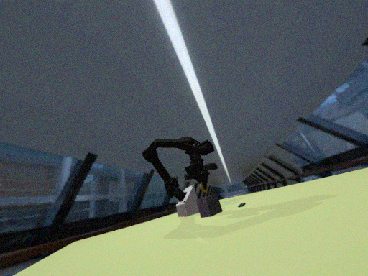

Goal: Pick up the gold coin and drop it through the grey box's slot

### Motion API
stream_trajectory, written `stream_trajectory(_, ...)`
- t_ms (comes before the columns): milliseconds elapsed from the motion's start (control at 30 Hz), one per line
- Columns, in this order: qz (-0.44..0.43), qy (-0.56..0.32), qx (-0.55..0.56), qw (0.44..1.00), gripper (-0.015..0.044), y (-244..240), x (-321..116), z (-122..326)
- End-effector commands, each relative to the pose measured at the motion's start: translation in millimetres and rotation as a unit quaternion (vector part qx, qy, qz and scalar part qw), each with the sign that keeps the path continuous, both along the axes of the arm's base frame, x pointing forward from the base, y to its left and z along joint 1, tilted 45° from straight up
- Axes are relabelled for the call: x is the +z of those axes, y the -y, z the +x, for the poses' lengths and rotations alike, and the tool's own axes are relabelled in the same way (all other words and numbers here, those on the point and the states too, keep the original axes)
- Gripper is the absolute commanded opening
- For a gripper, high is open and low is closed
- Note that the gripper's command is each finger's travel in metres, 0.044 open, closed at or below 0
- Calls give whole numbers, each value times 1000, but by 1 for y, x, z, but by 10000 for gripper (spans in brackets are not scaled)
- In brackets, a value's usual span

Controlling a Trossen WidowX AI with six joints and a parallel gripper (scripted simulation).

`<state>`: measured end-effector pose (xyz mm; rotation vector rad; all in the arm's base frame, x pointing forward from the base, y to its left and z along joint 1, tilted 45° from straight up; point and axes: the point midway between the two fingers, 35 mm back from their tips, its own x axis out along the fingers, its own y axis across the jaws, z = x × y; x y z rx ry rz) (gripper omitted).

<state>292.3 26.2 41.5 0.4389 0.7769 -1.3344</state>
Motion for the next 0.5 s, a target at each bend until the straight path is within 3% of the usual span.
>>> stream_trajectory(0, 0, 0, 0, 1000, 0, 0, 0, 0)
stream_trajectory(467, 0, -2, 2, 1000, 0, 7, -5, -2)
